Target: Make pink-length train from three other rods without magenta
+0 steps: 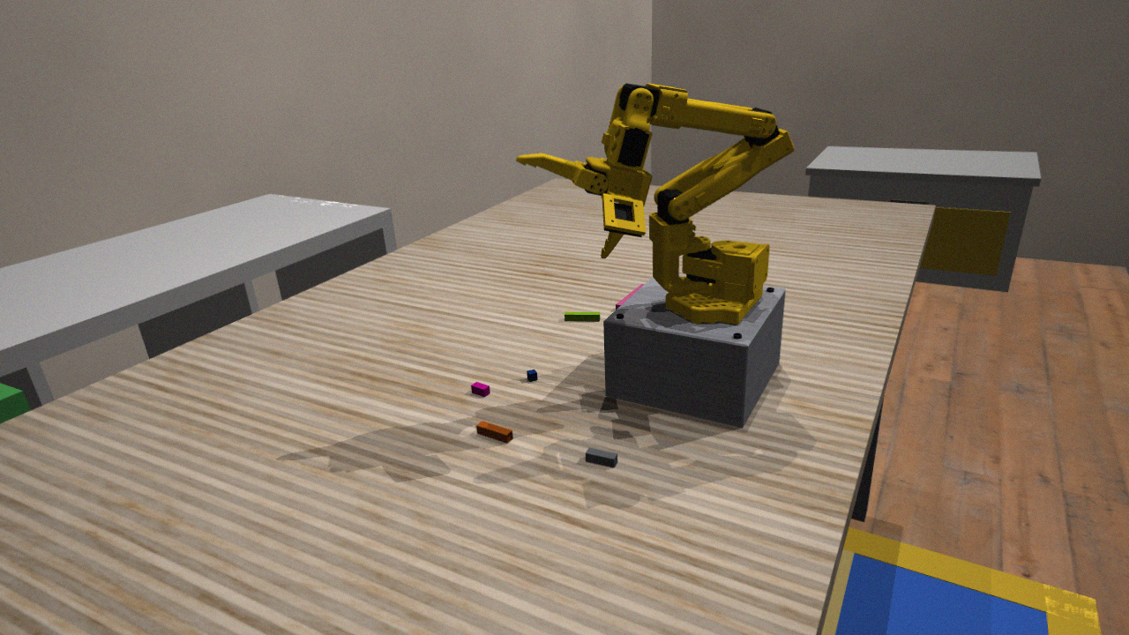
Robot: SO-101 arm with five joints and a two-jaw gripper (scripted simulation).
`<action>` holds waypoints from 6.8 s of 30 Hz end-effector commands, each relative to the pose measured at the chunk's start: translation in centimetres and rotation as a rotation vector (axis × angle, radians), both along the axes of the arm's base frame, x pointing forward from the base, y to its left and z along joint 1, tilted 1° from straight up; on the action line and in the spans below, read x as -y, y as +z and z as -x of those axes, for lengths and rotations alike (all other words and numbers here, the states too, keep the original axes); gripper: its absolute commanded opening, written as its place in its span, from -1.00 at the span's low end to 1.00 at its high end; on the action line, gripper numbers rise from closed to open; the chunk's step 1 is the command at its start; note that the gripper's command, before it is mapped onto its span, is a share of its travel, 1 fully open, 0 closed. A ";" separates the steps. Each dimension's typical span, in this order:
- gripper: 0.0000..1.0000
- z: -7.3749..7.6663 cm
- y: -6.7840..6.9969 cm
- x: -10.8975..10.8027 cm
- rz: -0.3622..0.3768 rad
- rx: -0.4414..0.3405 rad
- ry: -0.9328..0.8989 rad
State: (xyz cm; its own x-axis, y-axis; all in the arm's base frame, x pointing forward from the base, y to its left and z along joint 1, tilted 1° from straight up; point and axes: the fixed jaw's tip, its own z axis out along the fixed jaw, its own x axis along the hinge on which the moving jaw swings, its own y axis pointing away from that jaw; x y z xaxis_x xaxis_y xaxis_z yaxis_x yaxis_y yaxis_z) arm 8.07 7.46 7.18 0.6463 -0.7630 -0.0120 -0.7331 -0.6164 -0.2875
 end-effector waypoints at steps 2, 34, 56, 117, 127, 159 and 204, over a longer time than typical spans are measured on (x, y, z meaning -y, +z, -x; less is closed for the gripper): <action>1.00 1.3 0.2 -1.4 -0.010 0.003 0.155; 1.00 2.1 0.3 -2.0 -0.013 0.004 0.252; 1.00 2.1 0.3 -2.1 -0.016 0.007 0.252; 1.00 4.6 0.3 -3.3 -0.016 0.005 0.502; 1.00 6.9 0.3 -3.7 -0.017 0.003 0.709; 1.00 7.4 0.3 -3.8 -0.020 0.004 0.752; 1.00 7.4 0.3 -3.9 -0.024 0.006 0.752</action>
State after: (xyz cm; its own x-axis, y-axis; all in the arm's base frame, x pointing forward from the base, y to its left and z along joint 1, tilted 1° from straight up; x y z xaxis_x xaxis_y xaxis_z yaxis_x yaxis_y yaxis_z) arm 0.79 10.96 7.17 0.9930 -0.1172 -0.0126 -0.1159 -0.9511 -0.2862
